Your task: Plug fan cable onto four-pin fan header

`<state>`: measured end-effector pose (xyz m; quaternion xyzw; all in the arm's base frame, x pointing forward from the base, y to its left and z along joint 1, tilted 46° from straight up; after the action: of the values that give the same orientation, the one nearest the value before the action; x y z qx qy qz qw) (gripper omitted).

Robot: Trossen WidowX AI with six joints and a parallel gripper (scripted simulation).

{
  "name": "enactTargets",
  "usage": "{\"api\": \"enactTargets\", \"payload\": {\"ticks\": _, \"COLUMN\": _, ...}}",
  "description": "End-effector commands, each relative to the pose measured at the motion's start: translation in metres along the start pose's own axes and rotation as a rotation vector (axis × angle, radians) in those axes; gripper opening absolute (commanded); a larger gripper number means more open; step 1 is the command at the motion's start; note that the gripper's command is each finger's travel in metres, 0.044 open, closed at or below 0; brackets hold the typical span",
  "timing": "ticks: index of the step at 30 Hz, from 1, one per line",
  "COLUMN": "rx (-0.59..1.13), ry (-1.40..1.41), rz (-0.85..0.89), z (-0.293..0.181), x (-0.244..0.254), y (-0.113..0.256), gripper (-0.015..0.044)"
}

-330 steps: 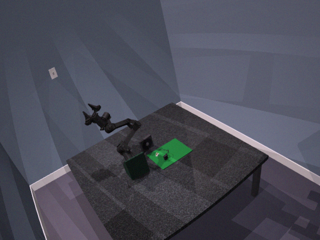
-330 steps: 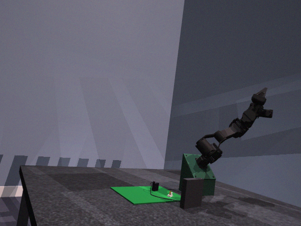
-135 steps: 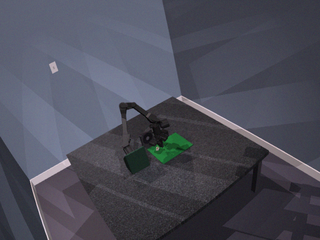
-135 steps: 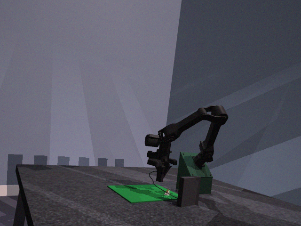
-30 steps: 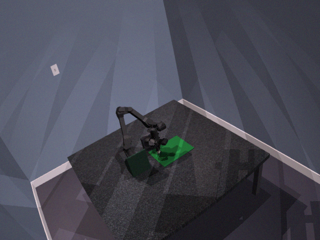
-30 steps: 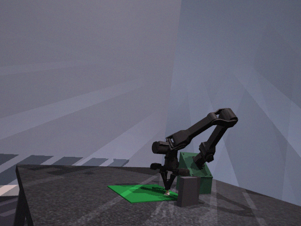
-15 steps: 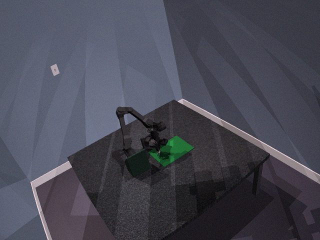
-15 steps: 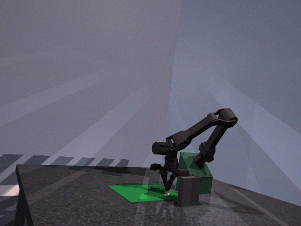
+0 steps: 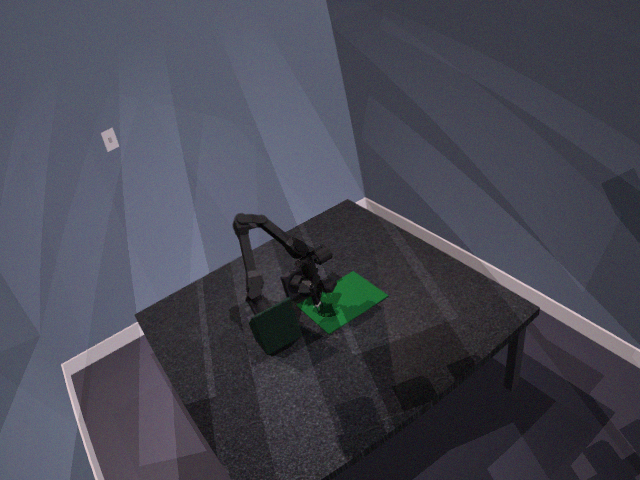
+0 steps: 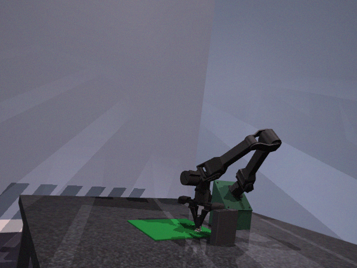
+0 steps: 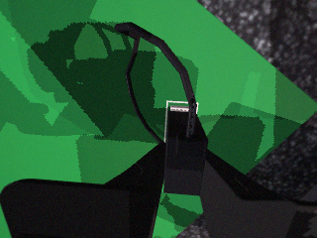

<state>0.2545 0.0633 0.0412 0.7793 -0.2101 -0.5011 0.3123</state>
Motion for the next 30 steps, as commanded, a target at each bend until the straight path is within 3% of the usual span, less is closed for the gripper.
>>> {"api": "enactTargets", "payload": {"ticks": 1, "rx": -0.002, "ry": -0.004, "rz": -0.005, "z": 0.0, "x": 0.0, "y": -0.003, "gripper": 0.0}}
{"api": "enactTargets", "payload": {"ticks": 10, "rx": -0.002, "ry": -0.004, "rz": -0.005, "z": 0.001, "x": 0.0, "y": -0.009, "gripper": 0.0}}
{"api": "enactTargets", "payload": {"ticks": 20, "rx": 0.001, "ry": -0.002, "rz": 0.0, "z": 0.0, "x": 0.0, "y": -0.006, "gripper": 0.026}}
{"api": "enactTargets", "payload": {"ticks": 23, "rx": 0.001, "ry": -0.002, "rz": 0.0, "z": 0.0, "x": 0.0, "y": -0.004, "gripper": 0.026}}
{"api": "enactTargets", "payload": {"ticks": 27, "rx": -0.003, "ry": -0.003, "rz": 0.0, "z": -0.001, "x": 0.002, "y": 0.04, "gripper": 0.026}}
{"api": "enactTargets", "payload": {"ticks": 30, "rx": -0.003, "ry": -0.004, "rz": -0.002, "z": 0.0, "x": 0.001, "y": 0.049, "gripper": 0.026}}
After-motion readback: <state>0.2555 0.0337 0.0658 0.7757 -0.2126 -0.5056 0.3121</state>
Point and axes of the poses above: the point midway between the two fingers, 35 mm back from their tips, its own y axis back along the fingers, its own x axis across the jaws, z = x × y, the point moved 8 cm from there along y, back along the fingers, and after that the axes turned 12 degrees about -y, right-handed, at the moved point
